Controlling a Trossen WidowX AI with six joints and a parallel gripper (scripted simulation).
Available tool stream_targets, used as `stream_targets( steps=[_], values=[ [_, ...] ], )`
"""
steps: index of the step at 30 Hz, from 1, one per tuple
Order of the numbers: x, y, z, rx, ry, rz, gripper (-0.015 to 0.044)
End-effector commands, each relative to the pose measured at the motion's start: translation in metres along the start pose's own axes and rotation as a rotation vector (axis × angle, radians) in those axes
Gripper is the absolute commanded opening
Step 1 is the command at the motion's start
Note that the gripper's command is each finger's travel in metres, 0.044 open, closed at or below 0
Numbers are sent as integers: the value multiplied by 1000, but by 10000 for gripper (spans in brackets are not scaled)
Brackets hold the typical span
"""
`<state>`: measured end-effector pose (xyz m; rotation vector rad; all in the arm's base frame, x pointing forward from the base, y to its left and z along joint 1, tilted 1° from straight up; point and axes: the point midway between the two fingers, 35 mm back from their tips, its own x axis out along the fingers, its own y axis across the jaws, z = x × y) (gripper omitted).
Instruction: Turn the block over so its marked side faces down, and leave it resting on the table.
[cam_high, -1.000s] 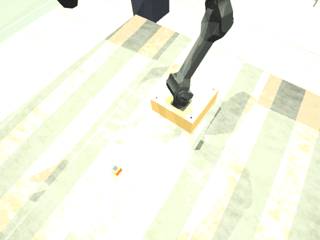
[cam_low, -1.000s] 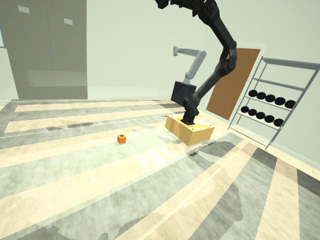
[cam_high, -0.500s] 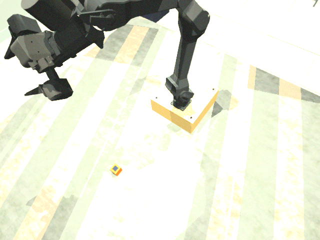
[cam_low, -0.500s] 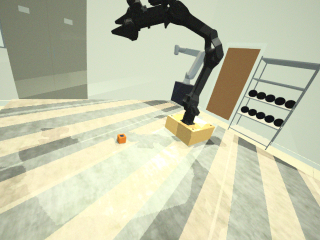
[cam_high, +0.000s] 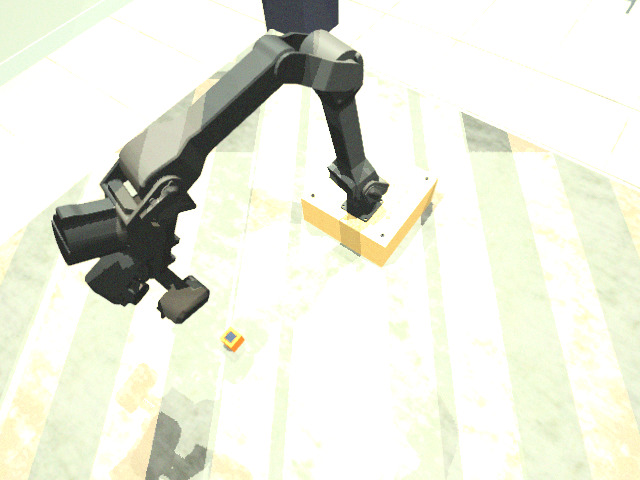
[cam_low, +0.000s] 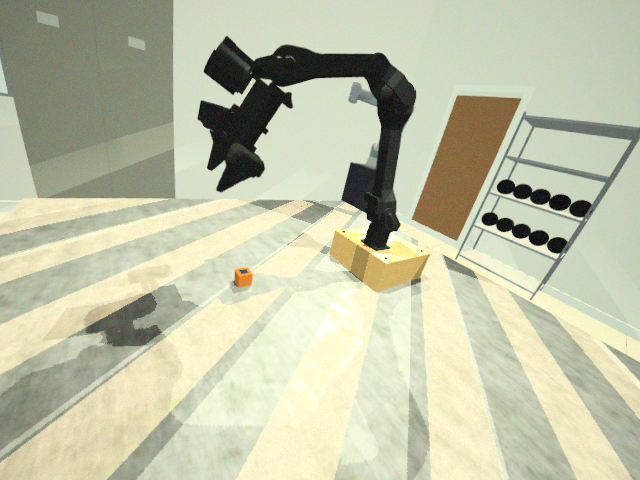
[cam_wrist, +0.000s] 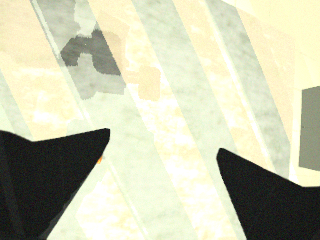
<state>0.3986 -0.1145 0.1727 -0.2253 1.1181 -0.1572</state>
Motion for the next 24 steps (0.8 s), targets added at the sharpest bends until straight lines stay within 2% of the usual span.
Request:
stream_targets(
  steps=[1,6,14,18,24],
  values=[
    [46,47,-38,16,214,137,440],
    [72,88,-73,33,404,227,440],
    [72,89,-75,34,410,230,440],
    [101,99,-87,34,410,230,440],
    [105,101,-89,34,410,230,440]
  ],
)
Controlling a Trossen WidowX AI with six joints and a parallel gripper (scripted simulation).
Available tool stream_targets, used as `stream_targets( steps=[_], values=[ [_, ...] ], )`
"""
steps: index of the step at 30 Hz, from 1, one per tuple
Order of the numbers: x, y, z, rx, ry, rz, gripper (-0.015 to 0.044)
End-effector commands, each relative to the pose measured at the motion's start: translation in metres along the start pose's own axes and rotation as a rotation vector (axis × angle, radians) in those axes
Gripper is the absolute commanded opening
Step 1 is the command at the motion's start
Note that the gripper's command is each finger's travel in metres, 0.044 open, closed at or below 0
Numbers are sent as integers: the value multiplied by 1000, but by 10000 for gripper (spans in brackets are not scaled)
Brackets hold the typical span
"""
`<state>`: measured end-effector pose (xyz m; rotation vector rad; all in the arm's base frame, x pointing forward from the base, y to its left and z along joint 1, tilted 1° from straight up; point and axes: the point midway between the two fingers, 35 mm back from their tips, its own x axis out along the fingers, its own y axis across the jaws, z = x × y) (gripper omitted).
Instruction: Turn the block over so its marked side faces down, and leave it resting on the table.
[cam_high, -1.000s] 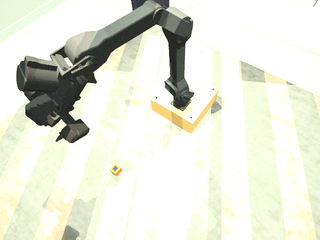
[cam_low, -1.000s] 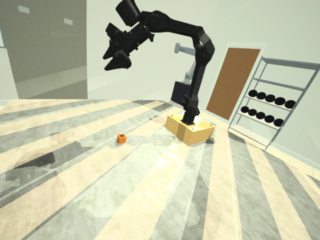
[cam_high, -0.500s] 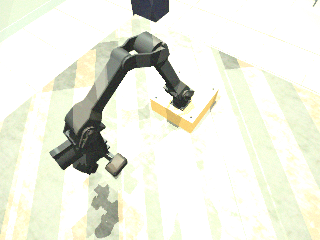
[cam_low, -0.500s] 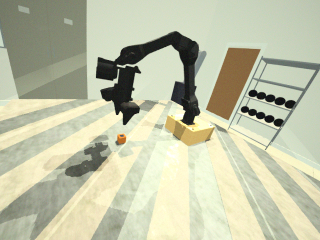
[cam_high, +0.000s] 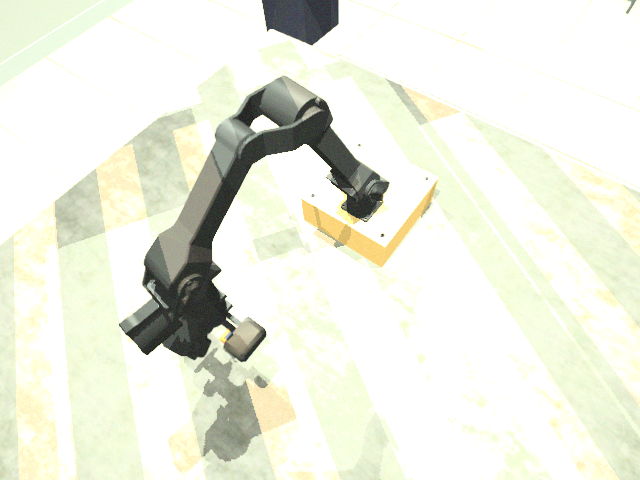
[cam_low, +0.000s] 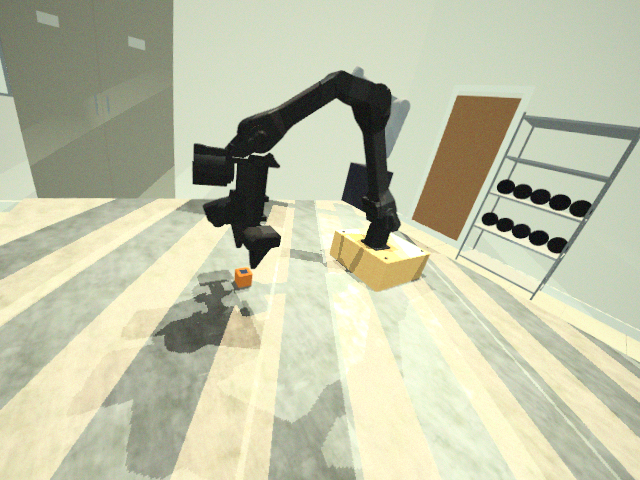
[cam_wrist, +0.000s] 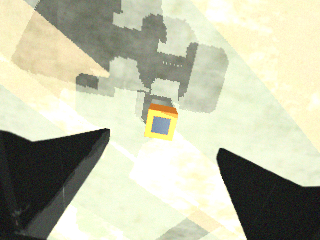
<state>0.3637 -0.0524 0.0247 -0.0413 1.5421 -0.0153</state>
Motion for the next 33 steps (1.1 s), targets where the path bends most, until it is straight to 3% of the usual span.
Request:
stream_targets(
  steps=[1,30,33],
  values=[
    [12,2,1,7,-4,6,440],
    [52,3,1,7,-4,6,440],
    [52,3,1,7,-4,6,361]
  ],
)
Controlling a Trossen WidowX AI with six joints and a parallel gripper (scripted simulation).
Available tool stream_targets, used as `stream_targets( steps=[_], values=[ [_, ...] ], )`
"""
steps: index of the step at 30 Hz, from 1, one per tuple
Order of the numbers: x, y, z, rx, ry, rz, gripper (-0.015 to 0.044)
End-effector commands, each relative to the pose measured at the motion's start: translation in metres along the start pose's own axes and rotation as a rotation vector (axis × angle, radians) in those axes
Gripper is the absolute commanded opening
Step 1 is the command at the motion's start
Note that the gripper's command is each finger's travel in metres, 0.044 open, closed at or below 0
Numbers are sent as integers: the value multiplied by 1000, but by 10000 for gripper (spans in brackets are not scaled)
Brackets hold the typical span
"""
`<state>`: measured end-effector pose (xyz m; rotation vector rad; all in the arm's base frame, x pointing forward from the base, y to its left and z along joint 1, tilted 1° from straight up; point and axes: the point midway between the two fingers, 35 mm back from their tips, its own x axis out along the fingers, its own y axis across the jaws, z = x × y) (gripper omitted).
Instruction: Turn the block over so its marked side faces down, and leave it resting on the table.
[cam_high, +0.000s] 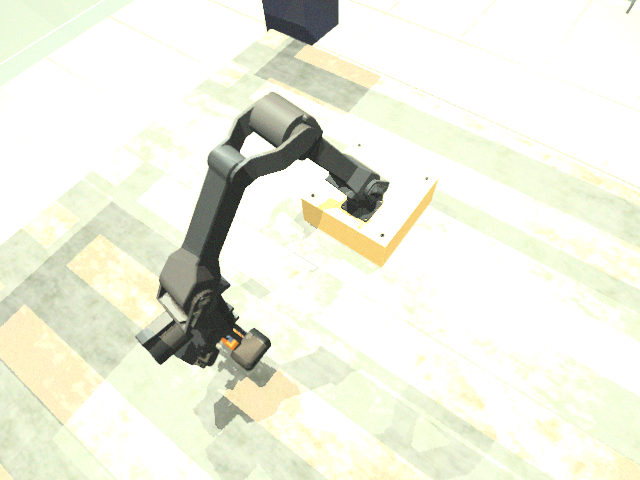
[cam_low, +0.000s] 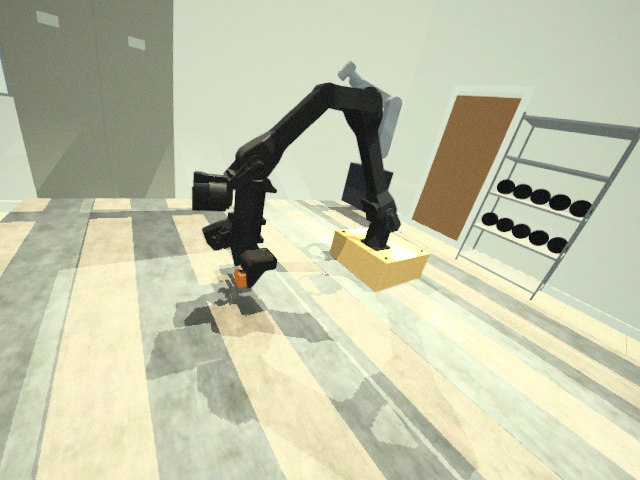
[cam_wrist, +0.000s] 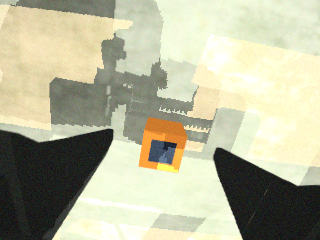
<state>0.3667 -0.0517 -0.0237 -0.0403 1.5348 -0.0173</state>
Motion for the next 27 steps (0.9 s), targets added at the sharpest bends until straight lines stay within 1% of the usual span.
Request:
stream_targets(
  steps=[1,9,24,25,27],
  values=[
    [4,1,-1,5,3,6,335],
    [4,1,-1,5,3,6,125],
    [4,1,-1,5,3,6,25],
    [3,1,-1,5,3,6,0],
    [-7,1,0,5,3,6,0]
  ],
)
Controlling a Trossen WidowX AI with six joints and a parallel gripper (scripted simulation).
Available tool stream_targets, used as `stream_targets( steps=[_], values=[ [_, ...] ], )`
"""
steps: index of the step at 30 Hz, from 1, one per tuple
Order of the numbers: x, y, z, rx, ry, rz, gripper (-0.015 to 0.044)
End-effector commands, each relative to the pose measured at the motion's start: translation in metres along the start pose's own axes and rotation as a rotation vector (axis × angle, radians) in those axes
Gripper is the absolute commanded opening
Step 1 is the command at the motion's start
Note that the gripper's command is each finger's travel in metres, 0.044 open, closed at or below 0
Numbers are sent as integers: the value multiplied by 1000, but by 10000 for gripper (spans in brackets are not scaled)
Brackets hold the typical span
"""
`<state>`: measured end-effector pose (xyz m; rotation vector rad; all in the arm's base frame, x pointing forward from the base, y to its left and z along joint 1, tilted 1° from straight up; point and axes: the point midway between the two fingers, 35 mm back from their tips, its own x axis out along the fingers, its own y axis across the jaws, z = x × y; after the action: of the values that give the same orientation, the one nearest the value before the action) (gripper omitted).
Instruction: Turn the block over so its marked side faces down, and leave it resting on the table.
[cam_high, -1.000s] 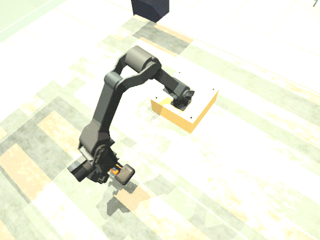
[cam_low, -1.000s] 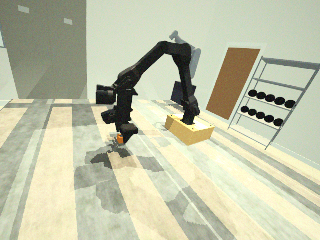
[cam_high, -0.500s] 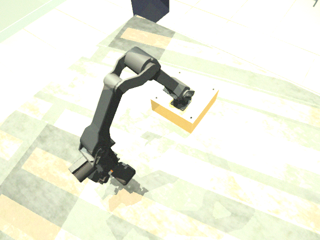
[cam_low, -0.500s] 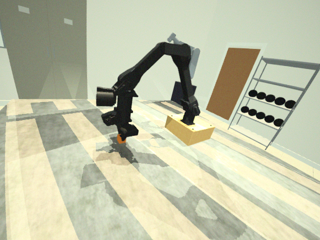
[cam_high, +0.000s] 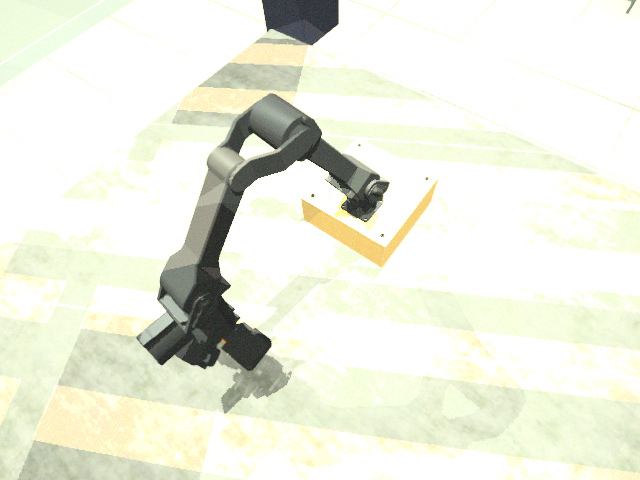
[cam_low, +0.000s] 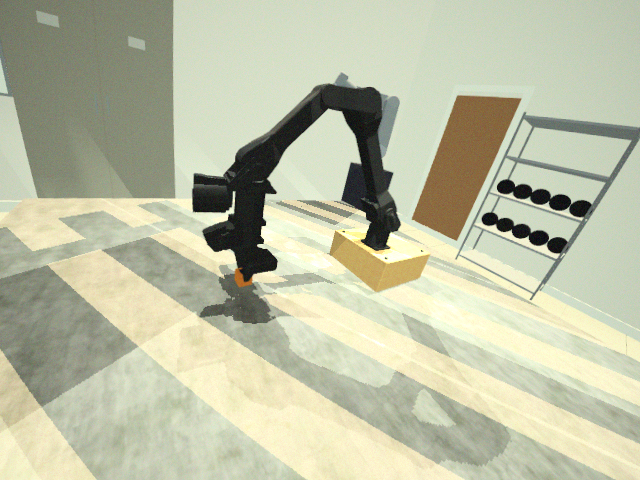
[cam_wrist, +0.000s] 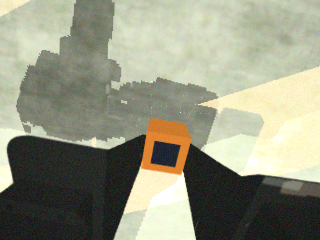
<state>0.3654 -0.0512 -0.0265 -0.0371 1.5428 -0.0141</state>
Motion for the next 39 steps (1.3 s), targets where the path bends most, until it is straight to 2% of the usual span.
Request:
stream_targets(
  steps=[1,4,11,39],
  values=[
    [-18,0,1,5,-5,2,0],
    [-29,0,1,5,-5,2,0],
    [-28,0,1,5,-15,3,0],
    [-17,0,-1,8,-452,4,0]
  ],
)
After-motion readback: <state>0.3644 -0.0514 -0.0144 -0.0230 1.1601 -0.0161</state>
